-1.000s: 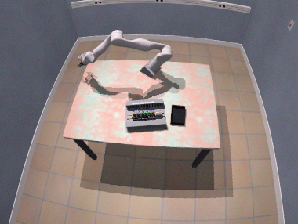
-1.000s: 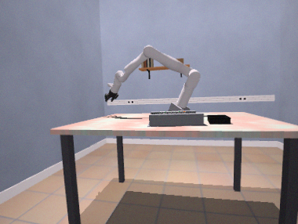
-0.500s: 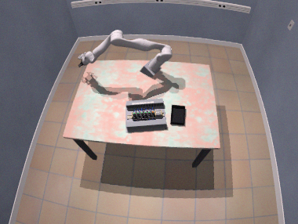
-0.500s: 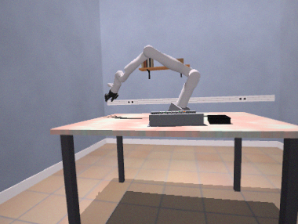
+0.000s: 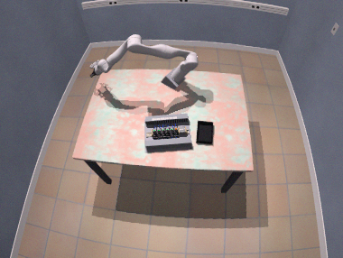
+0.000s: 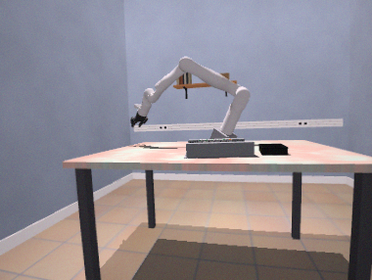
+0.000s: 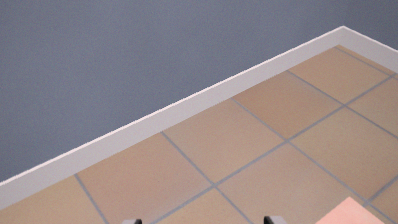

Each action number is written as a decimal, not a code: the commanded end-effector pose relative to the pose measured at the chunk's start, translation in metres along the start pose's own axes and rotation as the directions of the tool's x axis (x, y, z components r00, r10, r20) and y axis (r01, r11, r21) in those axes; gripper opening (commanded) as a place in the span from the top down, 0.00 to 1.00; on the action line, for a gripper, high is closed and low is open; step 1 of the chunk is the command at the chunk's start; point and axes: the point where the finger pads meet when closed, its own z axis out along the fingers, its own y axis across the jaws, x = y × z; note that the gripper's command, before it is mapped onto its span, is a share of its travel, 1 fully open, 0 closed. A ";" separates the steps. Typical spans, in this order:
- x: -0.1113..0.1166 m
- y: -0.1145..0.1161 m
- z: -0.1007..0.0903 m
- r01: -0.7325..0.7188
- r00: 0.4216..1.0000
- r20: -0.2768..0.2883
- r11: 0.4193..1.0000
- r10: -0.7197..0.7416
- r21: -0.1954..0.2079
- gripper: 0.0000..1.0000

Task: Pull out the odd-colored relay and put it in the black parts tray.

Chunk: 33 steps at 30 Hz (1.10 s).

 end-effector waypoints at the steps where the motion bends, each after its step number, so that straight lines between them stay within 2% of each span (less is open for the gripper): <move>1: 0.001 -0.001 -0.001 -0.002 1.000 -0.001 1.000 0.002 0.002 0.39; 16: -0.010 -0.012 -0.012 -0.008 1.000 0.020 1.000 0.007 0.017 0.39; 27: -0.029 -0.030 -0.031 -0.017 0.998 0.057 0.999 0.015 0.044 0.39; 33: -0.049 -0.048 -0.050 -0.025 0.995 0.095 0.997 0.018 0.069 0.39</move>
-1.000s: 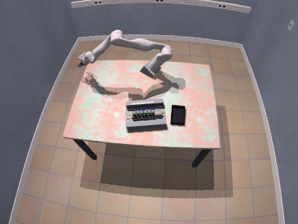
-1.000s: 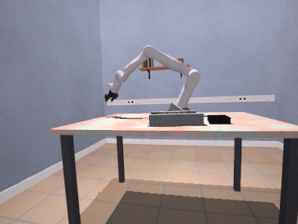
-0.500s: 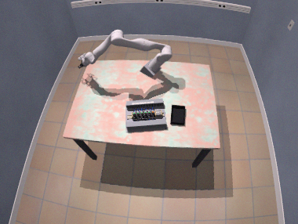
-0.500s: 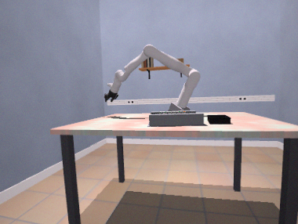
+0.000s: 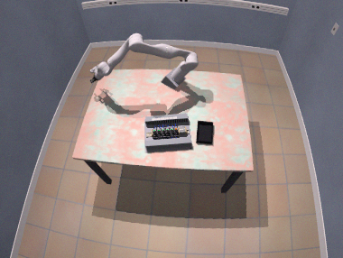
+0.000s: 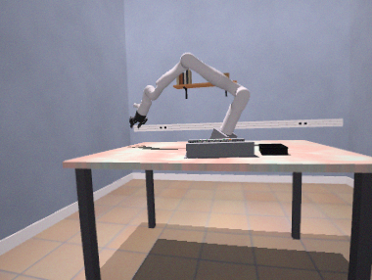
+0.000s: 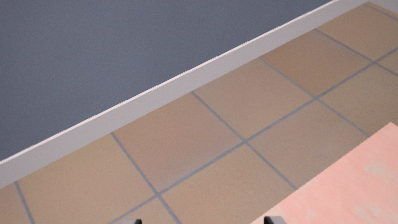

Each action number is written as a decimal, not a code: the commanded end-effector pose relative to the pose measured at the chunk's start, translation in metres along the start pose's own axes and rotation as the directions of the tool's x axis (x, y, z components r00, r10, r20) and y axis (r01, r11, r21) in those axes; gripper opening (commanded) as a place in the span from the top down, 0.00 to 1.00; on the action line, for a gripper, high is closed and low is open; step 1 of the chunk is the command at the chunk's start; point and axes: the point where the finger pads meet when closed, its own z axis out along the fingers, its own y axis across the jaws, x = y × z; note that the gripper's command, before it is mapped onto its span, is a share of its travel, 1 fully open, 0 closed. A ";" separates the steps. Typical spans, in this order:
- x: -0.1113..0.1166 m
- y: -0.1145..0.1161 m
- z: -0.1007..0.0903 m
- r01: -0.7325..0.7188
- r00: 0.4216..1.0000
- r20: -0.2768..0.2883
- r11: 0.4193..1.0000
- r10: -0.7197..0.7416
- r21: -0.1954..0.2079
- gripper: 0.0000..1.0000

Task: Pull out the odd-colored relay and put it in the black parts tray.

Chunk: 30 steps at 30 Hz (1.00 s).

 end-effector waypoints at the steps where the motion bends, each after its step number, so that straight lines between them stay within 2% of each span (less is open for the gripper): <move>1: -0.011 -0.011 -0.011 -0.004 1.000 0.019 1.000 0.004 0.016 0.39; 9: -0.051 -0.041 -0.045 -0.009 0.996 0.086 0.998 0.004 0.060 0.39; 11: -0.051 -0.041 -0.045 -0.009 0.996 0.086 0.998 0.004 0.060 0.39; 18: -0.096 -0.070 -0.085 -0.009 0.987 0.158 0.995 -0.008 0.104 0.39; 26: -0.157 -0.100 -0.142 0.002 0.968 0.248 0.987 -0.042 0.158 0.39; 28: -0.157 -0.100 -0.142 0.002 0.968 0.248 0.987 -0.042 0.158 0.39; 30: -0.173 -0.106 -0.158 0.007 0.961 0.271 0.985 -0.054 0.172 0.39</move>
